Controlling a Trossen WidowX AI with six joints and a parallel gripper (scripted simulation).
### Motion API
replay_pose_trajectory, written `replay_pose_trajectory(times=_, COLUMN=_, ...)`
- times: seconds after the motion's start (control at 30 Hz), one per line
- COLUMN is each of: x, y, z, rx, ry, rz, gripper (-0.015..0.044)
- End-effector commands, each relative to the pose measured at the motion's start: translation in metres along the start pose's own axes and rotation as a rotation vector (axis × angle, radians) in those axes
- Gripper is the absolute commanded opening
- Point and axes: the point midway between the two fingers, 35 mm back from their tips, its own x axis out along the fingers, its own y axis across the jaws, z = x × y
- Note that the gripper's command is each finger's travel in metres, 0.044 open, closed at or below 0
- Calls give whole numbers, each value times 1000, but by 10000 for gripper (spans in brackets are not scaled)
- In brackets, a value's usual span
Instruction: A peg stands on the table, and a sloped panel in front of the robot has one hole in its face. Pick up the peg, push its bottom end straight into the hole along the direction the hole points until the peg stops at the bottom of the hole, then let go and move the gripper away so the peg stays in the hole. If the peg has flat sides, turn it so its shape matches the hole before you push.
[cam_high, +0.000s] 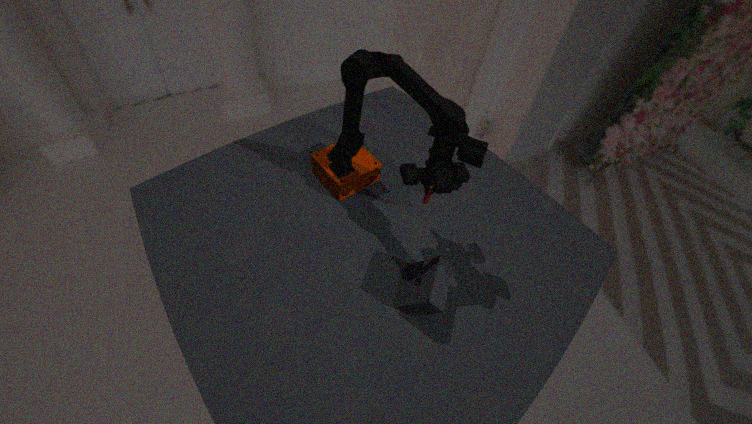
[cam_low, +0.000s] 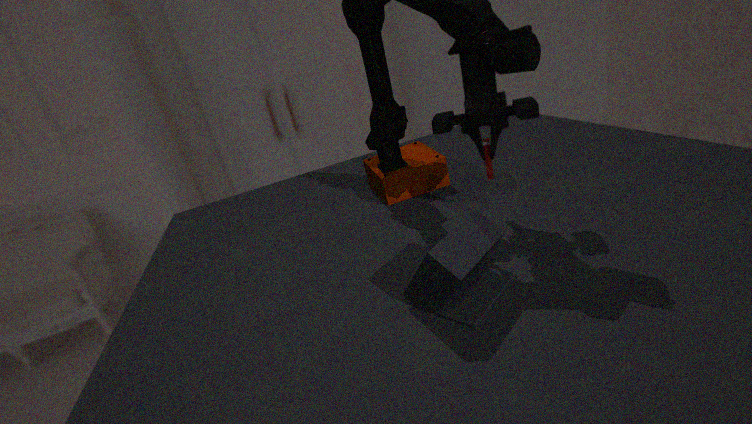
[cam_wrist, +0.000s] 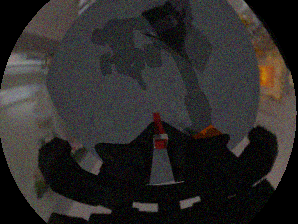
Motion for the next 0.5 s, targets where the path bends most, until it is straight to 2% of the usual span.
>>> replay_pose_trajectory(times=0.0, x=-7, y=0, z=0, rx=4, ry=5, rz=2, gripper=0)
replay_pose_trajectory(times=0.47, x=-4, y=-4, z=10, rx=113, ry=34, rz=37, gripper=0)
